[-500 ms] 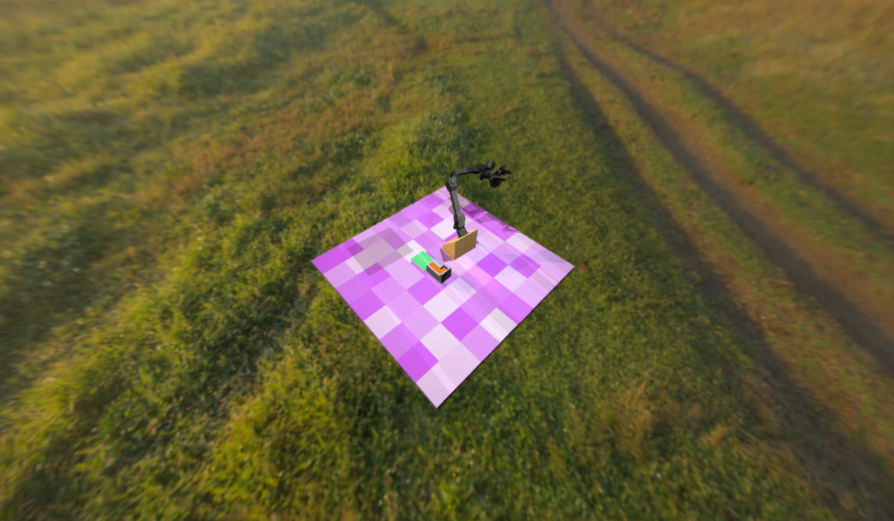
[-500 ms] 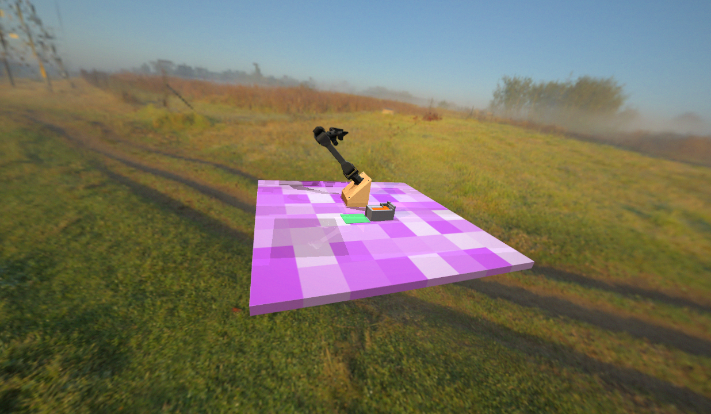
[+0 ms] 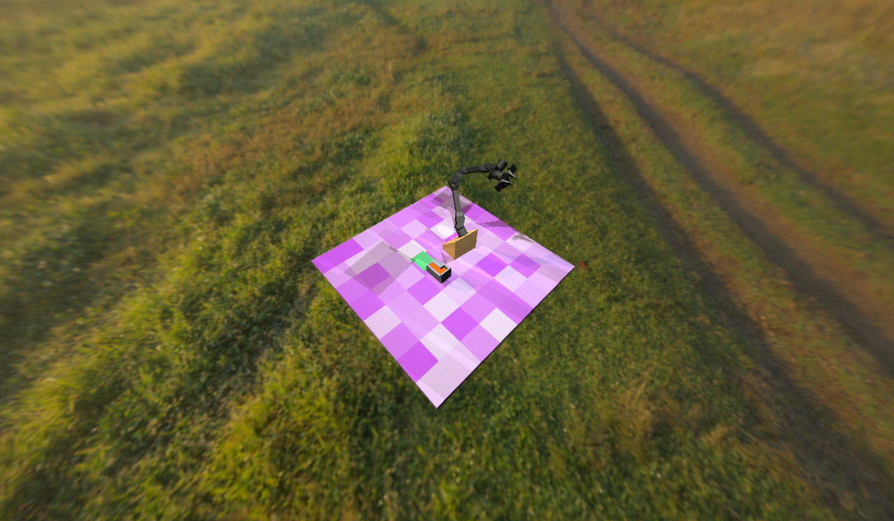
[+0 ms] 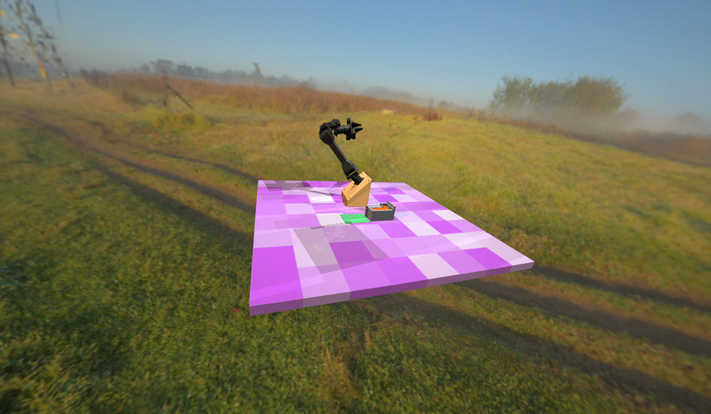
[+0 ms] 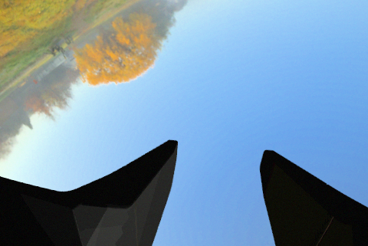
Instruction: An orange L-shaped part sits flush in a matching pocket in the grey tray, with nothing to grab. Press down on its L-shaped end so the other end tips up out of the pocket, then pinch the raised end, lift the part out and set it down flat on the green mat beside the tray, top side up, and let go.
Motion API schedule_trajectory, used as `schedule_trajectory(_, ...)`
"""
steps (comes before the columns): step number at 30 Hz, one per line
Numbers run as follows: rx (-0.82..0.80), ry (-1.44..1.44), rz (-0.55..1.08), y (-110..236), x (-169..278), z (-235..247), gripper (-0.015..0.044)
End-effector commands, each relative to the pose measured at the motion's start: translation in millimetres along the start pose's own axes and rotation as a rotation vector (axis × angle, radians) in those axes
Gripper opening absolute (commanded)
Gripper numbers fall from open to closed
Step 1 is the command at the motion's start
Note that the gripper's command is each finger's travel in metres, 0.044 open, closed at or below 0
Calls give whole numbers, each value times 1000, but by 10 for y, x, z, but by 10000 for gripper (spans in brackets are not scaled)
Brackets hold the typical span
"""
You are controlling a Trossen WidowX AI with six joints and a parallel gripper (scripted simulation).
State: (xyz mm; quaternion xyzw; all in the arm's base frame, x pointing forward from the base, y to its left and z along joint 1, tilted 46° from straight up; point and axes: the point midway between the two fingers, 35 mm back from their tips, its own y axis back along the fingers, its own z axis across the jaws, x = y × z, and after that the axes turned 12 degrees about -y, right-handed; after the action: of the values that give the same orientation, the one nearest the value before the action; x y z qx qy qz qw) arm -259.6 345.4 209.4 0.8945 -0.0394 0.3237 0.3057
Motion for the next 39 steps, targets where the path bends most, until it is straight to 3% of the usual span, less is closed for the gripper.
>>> schedule_trajectory(1, -142, -210, 86, -568, 356, 281, 180)
schedule_trajectory(5, -259, -395, 168, -982, 666, 599, 180)
schedule_trajectory(12, -339, -507, 234, -1211, 910, 868, 180)
schedule_trajectory(24, -663, -1022, 586, -1948, 1839, 2275, 180)
schedule_trajectory(32, -830, -1415, 932, -2029, 2345, 3362, 180)
schedule_trajectory(39, -953, -1704, 1292, -1838, 2609, 4355, 180)
